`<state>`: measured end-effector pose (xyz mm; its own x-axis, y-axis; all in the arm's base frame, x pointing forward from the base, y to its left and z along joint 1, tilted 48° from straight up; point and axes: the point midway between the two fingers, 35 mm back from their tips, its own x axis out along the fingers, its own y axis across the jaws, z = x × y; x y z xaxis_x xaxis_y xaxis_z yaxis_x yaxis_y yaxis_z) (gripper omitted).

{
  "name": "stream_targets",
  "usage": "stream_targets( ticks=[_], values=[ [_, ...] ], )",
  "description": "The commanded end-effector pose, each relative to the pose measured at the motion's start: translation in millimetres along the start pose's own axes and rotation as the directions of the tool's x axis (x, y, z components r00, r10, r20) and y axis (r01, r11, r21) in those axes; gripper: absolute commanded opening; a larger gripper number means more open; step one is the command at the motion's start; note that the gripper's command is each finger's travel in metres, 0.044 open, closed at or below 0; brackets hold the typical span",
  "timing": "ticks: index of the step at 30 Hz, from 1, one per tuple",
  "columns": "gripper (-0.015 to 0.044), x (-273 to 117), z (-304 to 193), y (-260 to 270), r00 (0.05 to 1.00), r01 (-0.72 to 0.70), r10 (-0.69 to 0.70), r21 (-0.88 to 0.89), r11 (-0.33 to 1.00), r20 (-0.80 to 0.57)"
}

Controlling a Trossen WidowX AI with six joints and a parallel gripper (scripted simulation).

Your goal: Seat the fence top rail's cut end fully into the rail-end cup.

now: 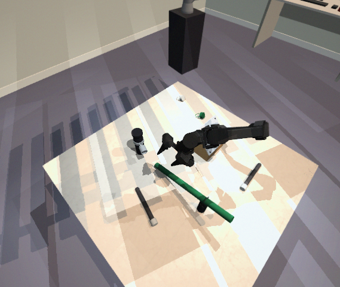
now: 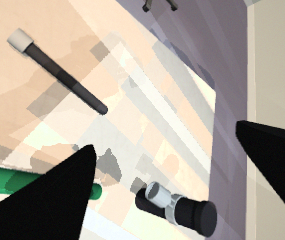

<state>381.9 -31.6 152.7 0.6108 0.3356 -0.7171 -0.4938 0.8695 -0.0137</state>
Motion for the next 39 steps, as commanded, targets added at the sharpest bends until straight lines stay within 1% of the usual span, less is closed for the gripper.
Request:
stream_targets(
  ticks=[1, 3, 5, 7, 13, 15, 17, 19, 22, 24, 27, 31, 33, 39],
  values=[
    [0.0440, 25.9, -53.3, 9.9, 0.982, -0.166, 0.185, 0.310, 0.936, -0.033],
    [0.0440, 34.6, -78.4, 18.0, 0.960, -0.237, 0.279, 0.478, 0.846, -0.018],
    [0.0440, 40.2, -100.4, 27.0, 0.932, -0.290, 0.361, 0.630, 0.720, 0.017],
    [0.0440, 42.7, -114.1, 33.5, 0.911, -0.318, 0.410, 0.723, 0.613, 0.053],
    [0.0440, 42.9, -115.7, 34.3, 0.908, -0.321, 0.415, 0.734, 0.599, 0.058],
    [0.0440, 45.4, -117.8, 31.2, 0.909, -0.328, 0.413, 0.705, 0.629, 0.055],
    [0.0440, 50.8, -122.8, 24.4, 0.912, -0.342, 0.407, 0.637, 0.691, 0.048],
    [0.0440, 59.3, -131.6, 13.6, 0.917, -0.357, 0.397, 0.523, 0.774, 0.038],
    [0.0440, 74.8, -148.6, -4.1, 0.924, -0.372, 0.383, 0.287, 0.883, 0.020],
    [0.0440, 85.3, -161.3, -15.3, 0.928, -0.372, 0.374, 0.115, 0.921, 0.007],
    [0.0440, 101.1, -182.3, -30.6, 0.933, -0.359, 0.361, -0.147, 0.922, -0.011],
    [0.0440, 120.9, -212.1, -47.3, 0.937, -0.322, 0.346, -0.464, 0.825, -0.036],
    [0.0440, 124.3, -217.6, -49.9, 0.938, -0.314, 0.344, -0.514, 0.798, -0.040],
    [0.0440, 124.3, -217.6, -49.9, 0.938, -0.314, 0.344, -0.514, 0.798, -0.040]
  ],
)
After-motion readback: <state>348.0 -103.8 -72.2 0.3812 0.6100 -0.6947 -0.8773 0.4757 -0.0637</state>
